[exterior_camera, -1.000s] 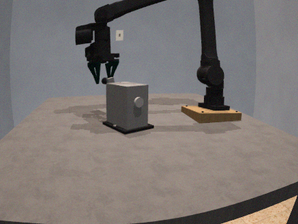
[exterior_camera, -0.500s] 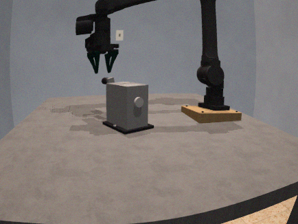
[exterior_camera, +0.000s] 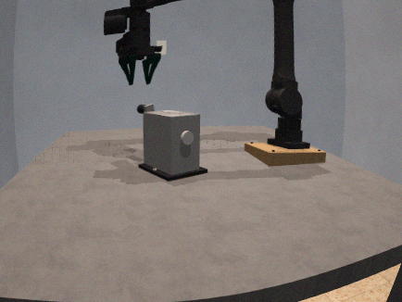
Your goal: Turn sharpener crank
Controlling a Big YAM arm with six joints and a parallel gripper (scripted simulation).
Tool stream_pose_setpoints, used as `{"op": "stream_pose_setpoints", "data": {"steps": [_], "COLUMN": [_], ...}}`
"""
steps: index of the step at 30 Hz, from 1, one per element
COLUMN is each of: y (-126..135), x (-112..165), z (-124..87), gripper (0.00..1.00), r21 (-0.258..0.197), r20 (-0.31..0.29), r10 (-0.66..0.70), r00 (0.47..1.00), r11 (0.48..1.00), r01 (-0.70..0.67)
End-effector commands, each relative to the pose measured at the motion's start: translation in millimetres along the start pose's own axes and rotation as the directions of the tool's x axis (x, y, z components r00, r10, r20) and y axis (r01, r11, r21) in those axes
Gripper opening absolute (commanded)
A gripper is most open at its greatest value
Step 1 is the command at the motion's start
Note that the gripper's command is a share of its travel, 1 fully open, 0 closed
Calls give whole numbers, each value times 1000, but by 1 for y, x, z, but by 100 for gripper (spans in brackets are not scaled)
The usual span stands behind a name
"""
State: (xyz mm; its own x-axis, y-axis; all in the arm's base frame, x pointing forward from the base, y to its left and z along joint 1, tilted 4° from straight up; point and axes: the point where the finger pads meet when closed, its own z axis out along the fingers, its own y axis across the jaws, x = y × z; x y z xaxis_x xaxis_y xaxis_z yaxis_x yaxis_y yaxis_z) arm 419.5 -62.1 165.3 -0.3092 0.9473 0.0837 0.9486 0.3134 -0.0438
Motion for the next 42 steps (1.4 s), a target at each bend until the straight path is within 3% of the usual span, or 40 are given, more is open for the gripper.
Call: {"op": "stream_pose_setpoints", "data": {"steps": [1, 5, 12, 13, 42], "y": [15, 13, 11, 7, 7], "x": [-1, 3, 5, 3, 3], "z": [-18, -44, -61, -42, -42], "gripper": [51, 51, 51, 51, 51], "r21": [-17, -49, -50, -18, -18], "r20": [10, 26, 26, 10, 10], "r10": [3, 0, 2, 1, 1], "r00": [1000, 1000, 1000, 1000, 1000], "r11": [1000, 999, 999, 1000, 1000], "r01": [-3, 2, -1, 0, 0]}}
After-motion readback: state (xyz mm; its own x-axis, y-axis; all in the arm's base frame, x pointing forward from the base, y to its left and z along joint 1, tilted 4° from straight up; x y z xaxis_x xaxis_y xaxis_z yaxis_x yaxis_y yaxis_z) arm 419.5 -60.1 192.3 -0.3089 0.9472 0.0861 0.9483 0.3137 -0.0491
